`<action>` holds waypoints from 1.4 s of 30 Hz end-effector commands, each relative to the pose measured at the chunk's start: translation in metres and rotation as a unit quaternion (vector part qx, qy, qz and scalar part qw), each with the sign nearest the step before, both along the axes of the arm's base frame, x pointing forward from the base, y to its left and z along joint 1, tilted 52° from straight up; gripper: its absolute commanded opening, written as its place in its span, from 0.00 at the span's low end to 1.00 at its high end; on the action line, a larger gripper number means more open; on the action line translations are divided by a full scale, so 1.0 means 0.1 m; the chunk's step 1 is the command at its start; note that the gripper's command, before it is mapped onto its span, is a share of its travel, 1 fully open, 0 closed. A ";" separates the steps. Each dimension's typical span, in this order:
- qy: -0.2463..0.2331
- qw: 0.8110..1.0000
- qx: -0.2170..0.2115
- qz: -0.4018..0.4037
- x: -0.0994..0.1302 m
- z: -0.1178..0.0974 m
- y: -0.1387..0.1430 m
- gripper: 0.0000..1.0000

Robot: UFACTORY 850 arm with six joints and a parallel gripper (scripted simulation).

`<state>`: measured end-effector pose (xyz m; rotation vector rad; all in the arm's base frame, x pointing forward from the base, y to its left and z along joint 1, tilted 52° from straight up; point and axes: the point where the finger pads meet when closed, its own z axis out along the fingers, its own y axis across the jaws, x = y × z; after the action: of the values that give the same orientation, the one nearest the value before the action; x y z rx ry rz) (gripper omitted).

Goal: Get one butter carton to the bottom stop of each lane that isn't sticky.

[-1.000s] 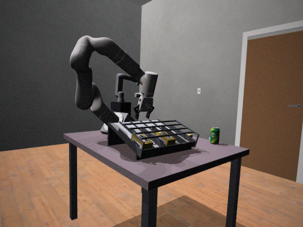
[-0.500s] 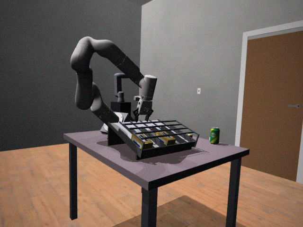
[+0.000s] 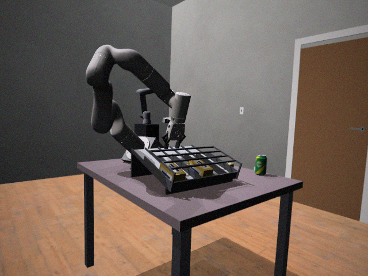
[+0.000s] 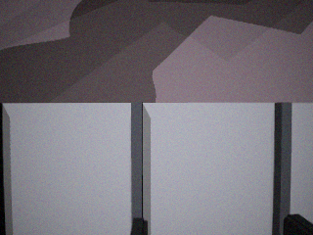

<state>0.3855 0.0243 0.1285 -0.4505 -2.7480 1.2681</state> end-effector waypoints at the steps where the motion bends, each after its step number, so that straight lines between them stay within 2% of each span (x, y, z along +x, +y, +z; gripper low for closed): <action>1: -0.001 1.000 0.000 0.000 0.00 0.00 0.01 0.00; 31: -0.001 1.000 0.000 0.000 0.00 0.00 0.01 0.00; 32: -0.001 1.000 0.000 0.000 0.00 0.00 0.01 1.00; 42: -0.001 1.000 0.000 0.000 0.00 0.00 0.01 1.00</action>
<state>0.3855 0.0243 0.1285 -0.4505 -2.7480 1.2681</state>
